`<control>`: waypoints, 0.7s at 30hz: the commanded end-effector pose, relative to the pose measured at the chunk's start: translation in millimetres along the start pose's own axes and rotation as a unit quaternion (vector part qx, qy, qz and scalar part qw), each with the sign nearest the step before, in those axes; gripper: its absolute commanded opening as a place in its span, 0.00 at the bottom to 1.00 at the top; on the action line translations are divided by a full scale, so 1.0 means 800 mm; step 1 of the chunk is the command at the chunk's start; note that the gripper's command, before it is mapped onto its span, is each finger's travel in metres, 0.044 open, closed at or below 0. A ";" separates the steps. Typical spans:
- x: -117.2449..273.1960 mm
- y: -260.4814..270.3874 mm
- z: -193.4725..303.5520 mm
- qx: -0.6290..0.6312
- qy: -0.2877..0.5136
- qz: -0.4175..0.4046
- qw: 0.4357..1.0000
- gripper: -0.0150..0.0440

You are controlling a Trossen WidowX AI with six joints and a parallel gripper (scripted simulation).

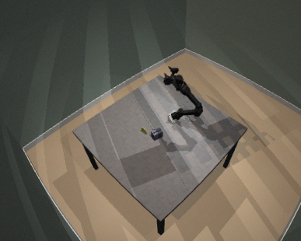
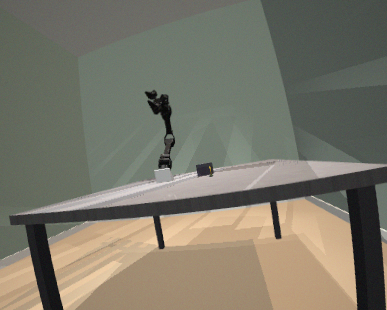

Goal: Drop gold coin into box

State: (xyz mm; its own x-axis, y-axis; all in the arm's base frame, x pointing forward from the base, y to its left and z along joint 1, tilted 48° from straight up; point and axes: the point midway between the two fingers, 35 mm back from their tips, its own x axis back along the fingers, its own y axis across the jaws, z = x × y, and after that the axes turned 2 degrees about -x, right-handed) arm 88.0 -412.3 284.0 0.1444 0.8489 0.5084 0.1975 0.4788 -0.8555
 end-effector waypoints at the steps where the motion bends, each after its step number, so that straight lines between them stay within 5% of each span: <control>1: -0.001 0.003 -0.003 0.002 -0.002 -0.002 1.000 0.89; 9: -0.016 0.083 -0.077 -0.006 -0.063 -0.101 0.993 0.53; 21: 0.017 0.288 -0.190 -0.127 -0.036 -0.412 0.901 0.53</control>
State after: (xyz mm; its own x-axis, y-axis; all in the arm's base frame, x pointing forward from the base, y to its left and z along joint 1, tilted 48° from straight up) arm 261.4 -347.6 132.5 -0.2043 0.3764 0.9036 0.3834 0.8801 -0.2799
